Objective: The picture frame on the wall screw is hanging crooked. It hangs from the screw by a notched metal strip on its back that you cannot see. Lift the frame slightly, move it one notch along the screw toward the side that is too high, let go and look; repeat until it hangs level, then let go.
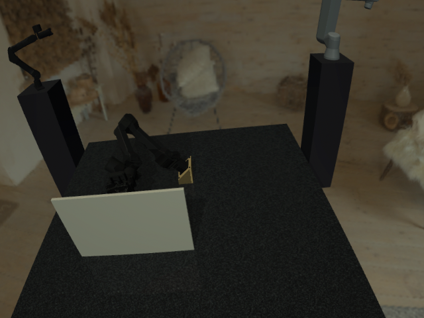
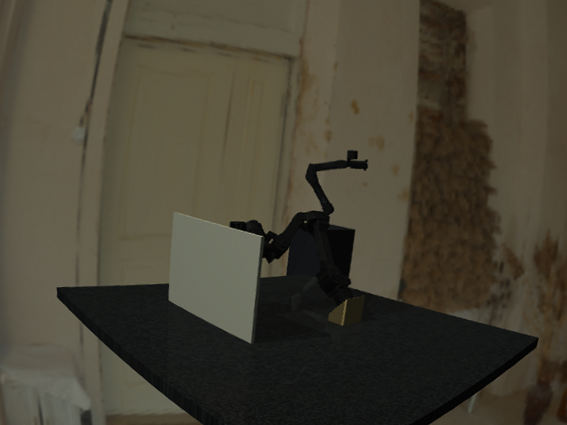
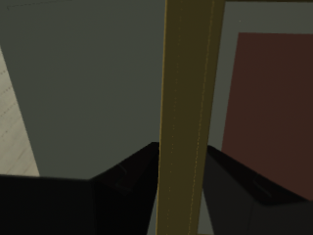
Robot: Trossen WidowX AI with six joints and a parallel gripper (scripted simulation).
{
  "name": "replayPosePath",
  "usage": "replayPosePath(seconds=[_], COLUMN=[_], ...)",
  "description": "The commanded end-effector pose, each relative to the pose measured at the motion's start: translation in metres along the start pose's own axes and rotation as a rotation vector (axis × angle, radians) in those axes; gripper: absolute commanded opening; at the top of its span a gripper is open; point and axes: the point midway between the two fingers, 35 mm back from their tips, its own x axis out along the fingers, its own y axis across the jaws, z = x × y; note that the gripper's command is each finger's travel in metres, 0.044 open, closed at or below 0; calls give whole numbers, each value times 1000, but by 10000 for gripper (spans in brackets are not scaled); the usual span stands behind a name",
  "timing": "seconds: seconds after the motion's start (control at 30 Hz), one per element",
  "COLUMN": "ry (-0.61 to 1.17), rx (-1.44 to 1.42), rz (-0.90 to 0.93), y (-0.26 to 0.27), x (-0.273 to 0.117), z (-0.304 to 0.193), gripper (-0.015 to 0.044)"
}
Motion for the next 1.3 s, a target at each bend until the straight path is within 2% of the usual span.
replayPosePath(seconds=[0.0, 0.8, 1.13, 1.27], ry=[-3, -4, -2, -1], rx=[-31, -146, -131, -125], rz=[0, 1, 1, 1], y=[0, 0, 0, 0], x=[0, 0, 0, -2], z=[0, 0, 0, 0], gripper=[0, 0, 260, 260])
